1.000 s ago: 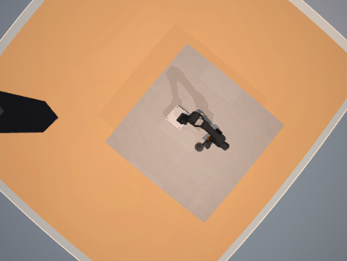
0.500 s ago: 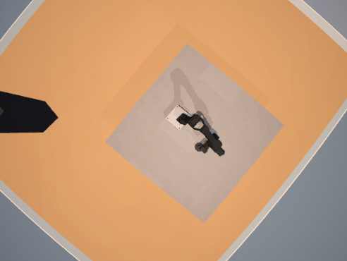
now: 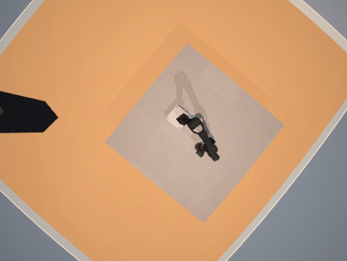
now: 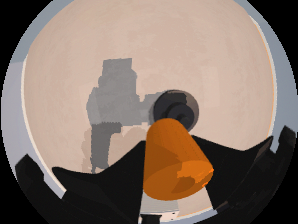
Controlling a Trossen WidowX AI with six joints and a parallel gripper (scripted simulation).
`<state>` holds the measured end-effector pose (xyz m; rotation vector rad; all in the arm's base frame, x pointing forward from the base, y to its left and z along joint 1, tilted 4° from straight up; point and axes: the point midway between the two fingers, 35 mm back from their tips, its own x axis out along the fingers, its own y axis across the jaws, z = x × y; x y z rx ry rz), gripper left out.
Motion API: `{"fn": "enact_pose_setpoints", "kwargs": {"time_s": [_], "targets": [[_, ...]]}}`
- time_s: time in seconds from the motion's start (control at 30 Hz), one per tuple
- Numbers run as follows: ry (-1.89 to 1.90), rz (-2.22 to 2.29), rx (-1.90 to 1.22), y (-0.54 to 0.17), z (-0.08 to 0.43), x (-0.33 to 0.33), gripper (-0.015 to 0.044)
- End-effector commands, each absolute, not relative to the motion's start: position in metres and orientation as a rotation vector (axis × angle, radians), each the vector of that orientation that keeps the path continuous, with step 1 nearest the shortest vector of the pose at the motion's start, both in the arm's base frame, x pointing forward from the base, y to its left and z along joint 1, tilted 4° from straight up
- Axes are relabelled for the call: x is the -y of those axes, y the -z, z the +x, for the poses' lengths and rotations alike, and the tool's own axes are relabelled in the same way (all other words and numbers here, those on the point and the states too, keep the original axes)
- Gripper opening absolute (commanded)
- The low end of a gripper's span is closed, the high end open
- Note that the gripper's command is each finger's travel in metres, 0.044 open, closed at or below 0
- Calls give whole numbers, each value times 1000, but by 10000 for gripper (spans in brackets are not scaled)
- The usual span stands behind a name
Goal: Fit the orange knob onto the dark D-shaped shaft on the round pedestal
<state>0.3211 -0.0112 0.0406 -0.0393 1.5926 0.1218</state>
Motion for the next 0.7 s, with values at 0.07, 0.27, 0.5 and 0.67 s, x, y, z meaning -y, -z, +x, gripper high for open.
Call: {"fn": "enact_pose_setpoints", "kwargs": {"time_s": [0.07,0.27,0.5,0.67], "targets": [[-118,-46,-1589,-34,323,31,0],[-118,-47,-1590,-29,323,41,0],[-118,-47,-1590,-9,323,41,0],[-116,-45,-1590,-5,322,40,0]]}}
